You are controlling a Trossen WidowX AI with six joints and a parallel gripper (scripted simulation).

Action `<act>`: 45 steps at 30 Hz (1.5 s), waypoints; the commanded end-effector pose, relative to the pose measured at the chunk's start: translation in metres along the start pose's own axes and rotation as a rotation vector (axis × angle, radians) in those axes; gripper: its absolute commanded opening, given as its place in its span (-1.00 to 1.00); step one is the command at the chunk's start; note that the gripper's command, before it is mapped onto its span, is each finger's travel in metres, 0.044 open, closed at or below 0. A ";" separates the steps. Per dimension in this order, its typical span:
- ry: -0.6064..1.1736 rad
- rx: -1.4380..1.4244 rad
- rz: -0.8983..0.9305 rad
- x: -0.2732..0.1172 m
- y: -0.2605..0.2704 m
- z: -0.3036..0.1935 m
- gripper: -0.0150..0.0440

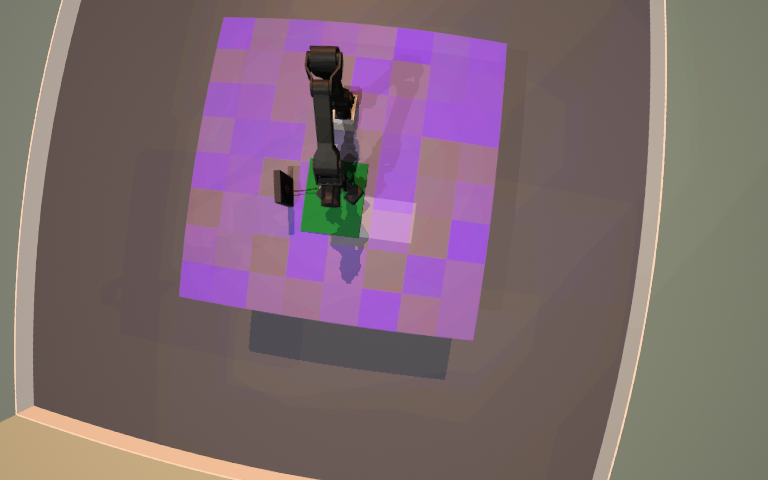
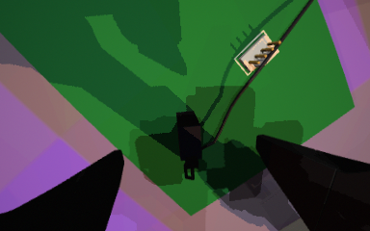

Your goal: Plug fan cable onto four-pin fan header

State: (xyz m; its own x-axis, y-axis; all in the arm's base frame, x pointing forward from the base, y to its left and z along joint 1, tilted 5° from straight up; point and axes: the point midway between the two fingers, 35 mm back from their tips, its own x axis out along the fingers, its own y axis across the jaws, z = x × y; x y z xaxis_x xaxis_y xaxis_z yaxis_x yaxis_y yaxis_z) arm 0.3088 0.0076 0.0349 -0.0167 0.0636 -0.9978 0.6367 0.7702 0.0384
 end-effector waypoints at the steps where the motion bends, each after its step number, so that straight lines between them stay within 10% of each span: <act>1: 0.011 0.005 -0.003 0.007 -0.001 -0.003 1.00; 45: 0.003 0.000 -0.002 0.051 -0.001 -0.002 0.82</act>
State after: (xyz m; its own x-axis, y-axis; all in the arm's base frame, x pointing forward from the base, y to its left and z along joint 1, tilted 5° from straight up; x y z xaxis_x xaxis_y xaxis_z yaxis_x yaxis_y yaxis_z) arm 0.3058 0.0111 -0.0164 -0.0208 0.0639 -0.9977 0.6369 0.7701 0.0360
